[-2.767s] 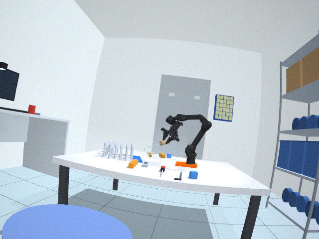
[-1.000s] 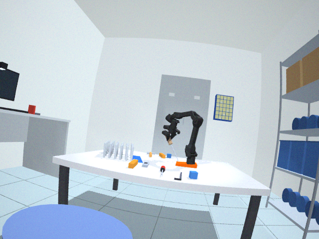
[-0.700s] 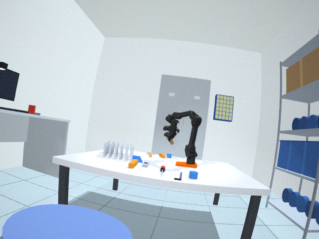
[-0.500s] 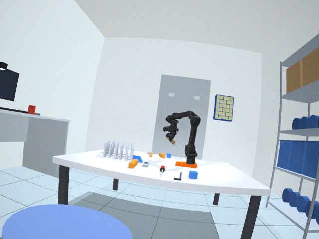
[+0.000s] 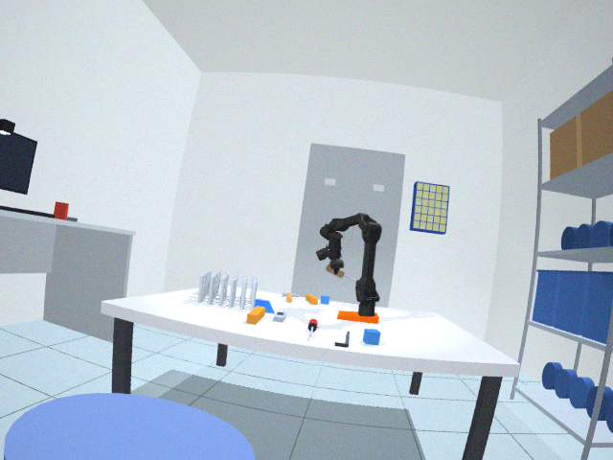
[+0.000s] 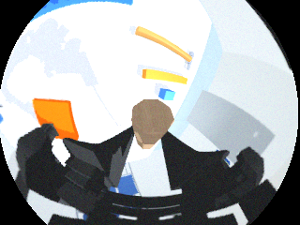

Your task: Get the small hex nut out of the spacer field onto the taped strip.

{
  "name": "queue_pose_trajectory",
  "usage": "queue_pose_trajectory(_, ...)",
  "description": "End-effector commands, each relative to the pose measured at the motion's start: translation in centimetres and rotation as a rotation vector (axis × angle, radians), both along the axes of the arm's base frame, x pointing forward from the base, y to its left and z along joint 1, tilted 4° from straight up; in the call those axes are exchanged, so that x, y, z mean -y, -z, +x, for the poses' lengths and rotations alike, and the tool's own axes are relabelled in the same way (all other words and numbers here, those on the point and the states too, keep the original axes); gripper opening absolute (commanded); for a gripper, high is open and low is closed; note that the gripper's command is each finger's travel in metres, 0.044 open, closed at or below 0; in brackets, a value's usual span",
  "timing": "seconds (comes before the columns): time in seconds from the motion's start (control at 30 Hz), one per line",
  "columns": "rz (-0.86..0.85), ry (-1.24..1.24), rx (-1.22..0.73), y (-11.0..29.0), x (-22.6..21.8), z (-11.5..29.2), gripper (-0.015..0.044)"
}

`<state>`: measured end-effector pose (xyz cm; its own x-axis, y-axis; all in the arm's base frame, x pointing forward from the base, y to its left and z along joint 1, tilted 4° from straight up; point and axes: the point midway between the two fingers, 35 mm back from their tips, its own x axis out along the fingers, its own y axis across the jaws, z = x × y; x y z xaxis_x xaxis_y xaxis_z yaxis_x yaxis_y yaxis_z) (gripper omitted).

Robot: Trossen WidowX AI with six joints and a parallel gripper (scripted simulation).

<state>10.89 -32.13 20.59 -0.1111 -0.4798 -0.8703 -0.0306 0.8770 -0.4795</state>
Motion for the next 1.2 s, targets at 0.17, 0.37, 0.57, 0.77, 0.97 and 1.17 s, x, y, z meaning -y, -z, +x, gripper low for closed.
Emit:
queue_pose_trajectory(0.17,0.036,-0.197,-0.21,-0.1,1.8,-1.7,0.0)
queue_pose_trajectory(0.37,0.084,-0.334,-0.348,0.1,2.8,-2.9,0.0)
queue_pose_trajectory(0.57,0.136,-0.456,-0.467,0.2,3.6,-4.0,0.0)
queue_pose_trajectory(0.77,0.138,-0.46,-0.47,0.3,3.7,-4.1,0.0)
queue_pose_trajectory(0.97,0.138,-0.46,-0.47,0.7,3.8,-4.0,0.0)
queue_pose_trajectory(1.17,0.138,-0.46,-0.47,1.2,3.9,-3.9,0.0)
